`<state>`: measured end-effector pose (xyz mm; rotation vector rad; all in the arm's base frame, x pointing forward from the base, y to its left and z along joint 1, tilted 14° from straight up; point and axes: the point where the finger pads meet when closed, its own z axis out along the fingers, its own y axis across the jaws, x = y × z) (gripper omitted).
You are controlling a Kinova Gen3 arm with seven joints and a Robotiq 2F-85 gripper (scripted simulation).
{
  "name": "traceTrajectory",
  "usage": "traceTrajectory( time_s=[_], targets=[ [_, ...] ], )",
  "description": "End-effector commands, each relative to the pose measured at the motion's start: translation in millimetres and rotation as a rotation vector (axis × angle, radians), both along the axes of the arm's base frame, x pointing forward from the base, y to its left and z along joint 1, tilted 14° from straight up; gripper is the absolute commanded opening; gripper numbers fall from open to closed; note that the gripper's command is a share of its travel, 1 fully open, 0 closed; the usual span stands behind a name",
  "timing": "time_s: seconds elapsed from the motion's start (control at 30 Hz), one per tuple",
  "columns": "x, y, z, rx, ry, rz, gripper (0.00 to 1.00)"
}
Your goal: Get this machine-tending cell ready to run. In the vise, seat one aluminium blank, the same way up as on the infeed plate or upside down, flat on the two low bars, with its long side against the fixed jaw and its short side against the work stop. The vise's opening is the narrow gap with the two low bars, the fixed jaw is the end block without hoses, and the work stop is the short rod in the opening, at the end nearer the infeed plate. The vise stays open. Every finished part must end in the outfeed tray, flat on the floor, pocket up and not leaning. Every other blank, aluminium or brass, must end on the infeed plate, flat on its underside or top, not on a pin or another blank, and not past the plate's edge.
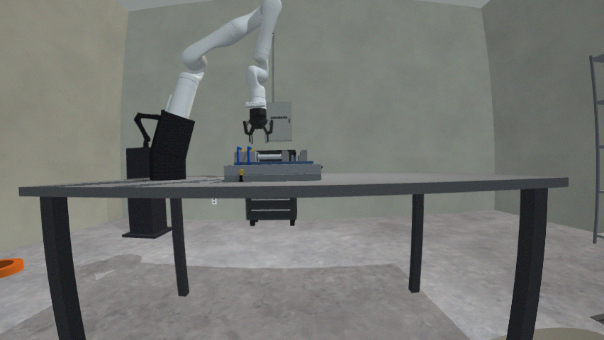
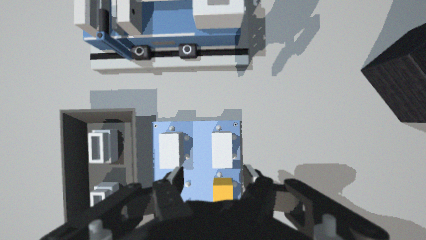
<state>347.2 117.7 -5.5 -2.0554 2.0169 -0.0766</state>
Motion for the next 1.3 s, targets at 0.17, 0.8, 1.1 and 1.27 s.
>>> traceTrajectory(
  time_s=[0.17,0.8,1.1,1.27],
  targets=[
    [-3.3,2.6,-35.0,0.005,0.029,-0.007,0.67],
    [7.2,11.5,-92.3,0.005,0.029,-0.007,0.67],
    [8.1,12.2,-97.1,0.005,0.029,-0.007,0.67],
    [8.1,12.2,-97.1,0.005,0.029,-0.007,0.67]
  ],
)
